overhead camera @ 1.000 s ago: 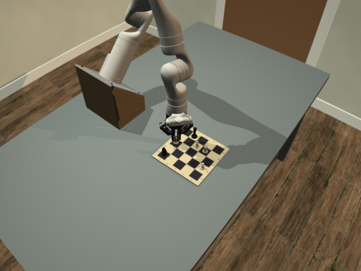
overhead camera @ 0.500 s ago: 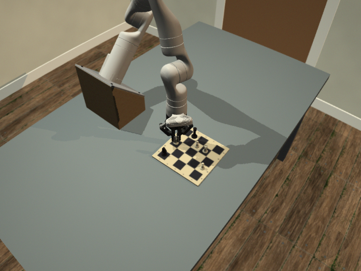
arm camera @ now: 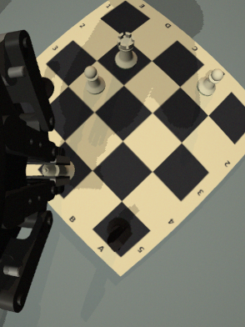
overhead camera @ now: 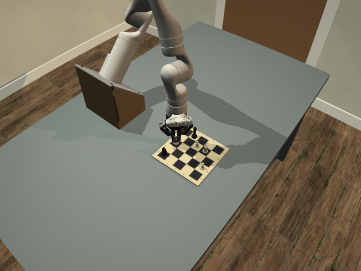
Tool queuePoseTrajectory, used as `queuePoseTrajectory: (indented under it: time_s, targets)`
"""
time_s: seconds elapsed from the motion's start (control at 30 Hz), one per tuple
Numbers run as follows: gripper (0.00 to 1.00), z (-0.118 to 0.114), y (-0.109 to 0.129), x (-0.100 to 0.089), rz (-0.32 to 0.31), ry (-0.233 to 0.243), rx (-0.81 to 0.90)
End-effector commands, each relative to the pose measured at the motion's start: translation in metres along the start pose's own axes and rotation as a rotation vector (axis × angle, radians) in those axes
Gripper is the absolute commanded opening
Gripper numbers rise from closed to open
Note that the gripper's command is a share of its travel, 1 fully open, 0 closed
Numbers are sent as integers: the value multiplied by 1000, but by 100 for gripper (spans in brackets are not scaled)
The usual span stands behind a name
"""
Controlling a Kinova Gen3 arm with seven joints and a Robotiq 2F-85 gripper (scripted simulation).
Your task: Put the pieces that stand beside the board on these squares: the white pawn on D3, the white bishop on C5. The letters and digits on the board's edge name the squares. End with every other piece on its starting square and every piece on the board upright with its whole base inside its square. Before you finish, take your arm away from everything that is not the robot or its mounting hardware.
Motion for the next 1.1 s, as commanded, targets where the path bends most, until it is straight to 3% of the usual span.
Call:
queuePoseTrajectory:
  time_s: [0.0, 0.77, 0.8, 0.87, 0.9, 1.07]
  targets:
    - [0, 0, 0, -1, 2, 0, 0]
    - [0, 0, 0, -1, 2, 0, 0]
    - [7, 0, 0, -1, 2, 0, 0]
    - [7, 0, 0, -1, 2, 0, 0]
    - [15, 0, 0, -1, 2, 0, 0]
    - [22, 0, 0, -1, 2, 0, 0]
Point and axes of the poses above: the point where the finger pads meet when closed, its own x axis out along the fingers, its own z axis across the jaws, y = z × x, the point moved 4 cm from there along -x, back along the fingers, and after that the axes turned 5 degrees about x, right-handed, at the moved point
